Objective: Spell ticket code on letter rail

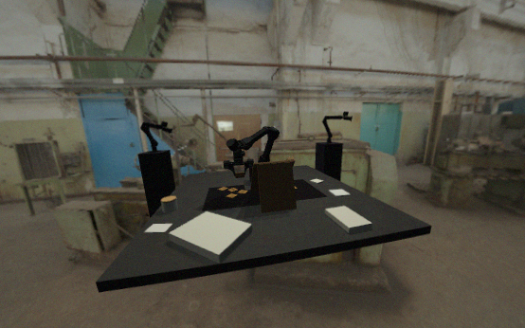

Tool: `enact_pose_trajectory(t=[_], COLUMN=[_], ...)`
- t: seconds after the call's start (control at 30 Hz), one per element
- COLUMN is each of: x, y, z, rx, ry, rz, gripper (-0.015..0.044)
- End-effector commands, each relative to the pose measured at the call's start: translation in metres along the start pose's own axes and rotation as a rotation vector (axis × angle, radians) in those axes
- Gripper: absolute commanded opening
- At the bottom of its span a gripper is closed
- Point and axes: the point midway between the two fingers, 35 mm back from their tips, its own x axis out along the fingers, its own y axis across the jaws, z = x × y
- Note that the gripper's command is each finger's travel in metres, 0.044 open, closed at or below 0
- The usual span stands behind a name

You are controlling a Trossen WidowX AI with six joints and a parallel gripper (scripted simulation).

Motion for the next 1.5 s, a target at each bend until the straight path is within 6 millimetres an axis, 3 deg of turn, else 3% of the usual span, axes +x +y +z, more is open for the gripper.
enact_pose_trajectory(t=[0.0,1.47], x=[-0.002,-0.001], y=[0.004,0.026], z=[0.003,0.002], rx=[-0.007,-0.006], ry=[-0.006,-0.005], rz=[-0.005,-0.004], gripper=[0.0000,0.0000])
